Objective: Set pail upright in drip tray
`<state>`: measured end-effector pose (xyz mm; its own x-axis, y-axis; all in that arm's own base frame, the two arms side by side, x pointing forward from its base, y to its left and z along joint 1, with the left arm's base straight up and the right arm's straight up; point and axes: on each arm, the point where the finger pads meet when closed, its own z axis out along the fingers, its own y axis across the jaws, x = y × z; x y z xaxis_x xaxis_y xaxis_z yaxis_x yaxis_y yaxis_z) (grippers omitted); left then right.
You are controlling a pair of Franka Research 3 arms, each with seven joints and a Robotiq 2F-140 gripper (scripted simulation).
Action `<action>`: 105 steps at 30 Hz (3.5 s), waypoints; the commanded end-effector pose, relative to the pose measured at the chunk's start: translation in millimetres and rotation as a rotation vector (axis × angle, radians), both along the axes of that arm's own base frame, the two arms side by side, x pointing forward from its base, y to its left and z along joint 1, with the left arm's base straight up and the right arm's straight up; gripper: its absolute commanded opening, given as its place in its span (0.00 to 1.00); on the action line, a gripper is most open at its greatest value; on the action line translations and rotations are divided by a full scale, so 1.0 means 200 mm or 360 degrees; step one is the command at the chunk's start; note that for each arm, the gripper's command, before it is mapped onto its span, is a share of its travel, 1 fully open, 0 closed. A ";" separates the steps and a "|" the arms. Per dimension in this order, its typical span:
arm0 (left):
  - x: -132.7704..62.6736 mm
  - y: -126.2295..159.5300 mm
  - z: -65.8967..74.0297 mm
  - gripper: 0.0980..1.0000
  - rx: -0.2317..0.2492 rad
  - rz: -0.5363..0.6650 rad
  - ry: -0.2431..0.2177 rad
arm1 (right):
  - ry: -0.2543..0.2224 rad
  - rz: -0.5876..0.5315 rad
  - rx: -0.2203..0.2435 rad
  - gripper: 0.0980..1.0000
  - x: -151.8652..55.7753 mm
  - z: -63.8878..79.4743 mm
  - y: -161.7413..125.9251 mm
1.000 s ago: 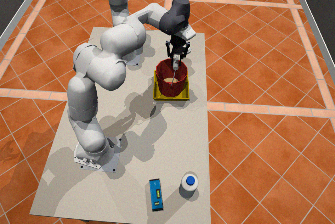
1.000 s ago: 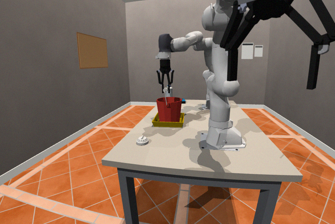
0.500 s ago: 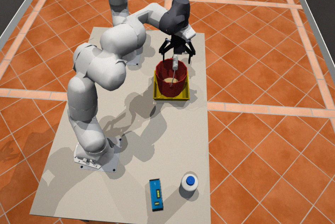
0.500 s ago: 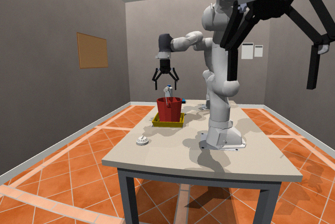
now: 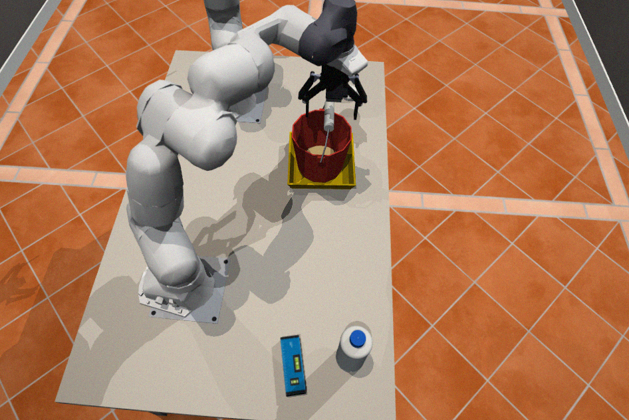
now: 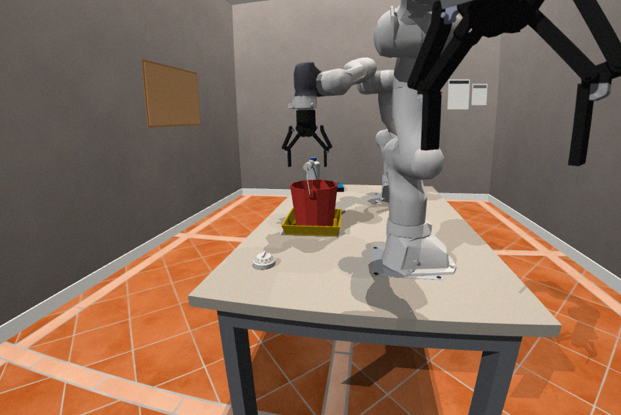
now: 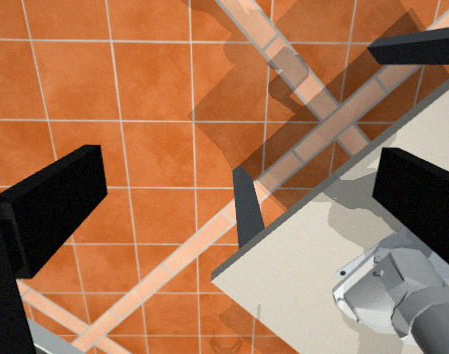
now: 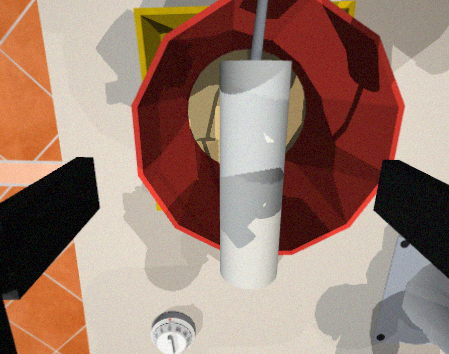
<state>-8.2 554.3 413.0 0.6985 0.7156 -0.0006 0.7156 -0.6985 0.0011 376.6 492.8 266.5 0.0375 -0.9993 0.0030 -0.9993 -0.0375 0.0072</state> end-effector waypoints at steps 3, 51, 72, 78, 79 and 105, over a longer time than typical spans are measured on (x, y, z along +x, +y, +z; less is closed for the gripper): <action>0.00 0.00 0.00 1.00 0.0002 0.0004 0.0001 | -0.0011 -0.0006 0.0005 1.00 0.01 0.01 0.00; 0.00 0.00 0.00 1.00 0.0002 0.0004 0.0001 | -0.0011 -0.0006 0.0005 1.00 0.01 0.37 0.00; 0.00 0.00 0.00 1.00 0.0002 0.0004 0.0001 | -0.0011 -0.0006 0.0005 1.00 0.01 0.41 0.00; 0.00 0.00 0.00 1.00 0.0002 0.0004 0.0001 | -0.0011 -0.0006 0.0005 1.00 0.01 0.41 0.00; 0.00 0.00 0.00 1.00 0.0002 0.0004 0.0001 | -0.0011 -0.0006 0.0005 1.00 0.01 0.41 0.00; 0.00 0.00 0.00 1.00 0.0002 0.0004 0.0001 | -0.0011 -0.0006 0.0005 1.00 0.01 0.41 0.00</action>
